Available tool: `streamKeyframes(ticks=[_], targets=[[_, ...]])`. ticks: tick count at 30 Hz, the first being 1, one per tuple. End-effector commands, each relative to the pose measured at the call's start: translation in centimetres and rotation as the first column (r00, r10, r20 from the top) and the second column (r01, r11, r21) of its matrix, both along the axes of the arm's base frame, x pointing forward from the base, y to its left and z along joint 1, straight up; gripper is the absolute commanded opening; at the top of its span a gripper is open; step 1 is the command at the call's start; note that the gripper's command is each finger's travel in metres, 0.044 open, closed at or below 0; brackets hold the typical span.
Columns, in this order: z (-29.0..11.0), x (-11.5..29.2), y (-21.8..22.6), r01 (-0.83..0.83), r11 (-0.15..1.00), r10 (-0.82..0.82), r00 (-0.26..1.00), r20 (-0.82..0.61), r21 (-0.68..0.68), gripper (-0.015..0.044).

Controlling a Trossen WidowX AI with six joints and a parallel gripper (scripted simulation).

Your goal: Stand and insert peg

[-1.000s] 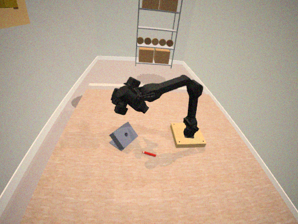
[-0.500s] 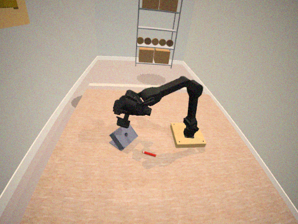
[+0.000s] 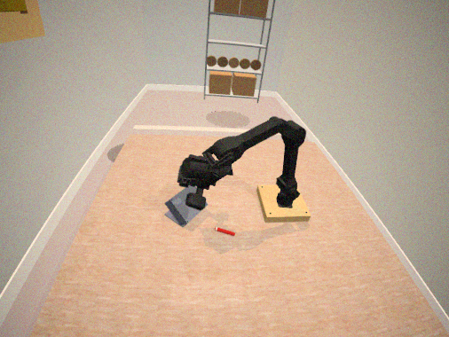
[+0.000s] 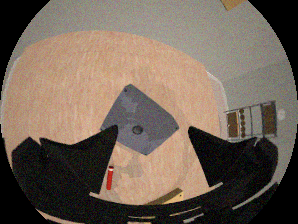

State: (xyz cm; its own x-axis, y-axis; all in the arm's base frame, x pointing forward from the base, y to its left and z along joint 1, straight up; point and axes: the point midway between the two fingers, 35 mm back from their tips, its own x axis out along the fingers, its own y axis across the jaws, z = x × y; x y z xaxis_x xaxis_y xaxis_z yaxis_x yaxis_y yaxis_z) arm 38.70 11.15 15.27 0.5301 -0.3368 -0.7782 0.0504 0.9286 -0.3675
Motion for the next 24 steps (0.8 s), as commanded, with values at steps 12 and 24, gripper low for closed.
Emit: streamKeyframes(ticks=[12, 24], targets=[[-5.4, -6.6, 3.1, 0.195, 0.936, -0.092, 0.939, -0.331, 0.294, 0.0440], [-6.8, -10.3, 4.6, 0.363, 0.860, -0.144, 0.847, -0.512, 0.359, 0.0440]])
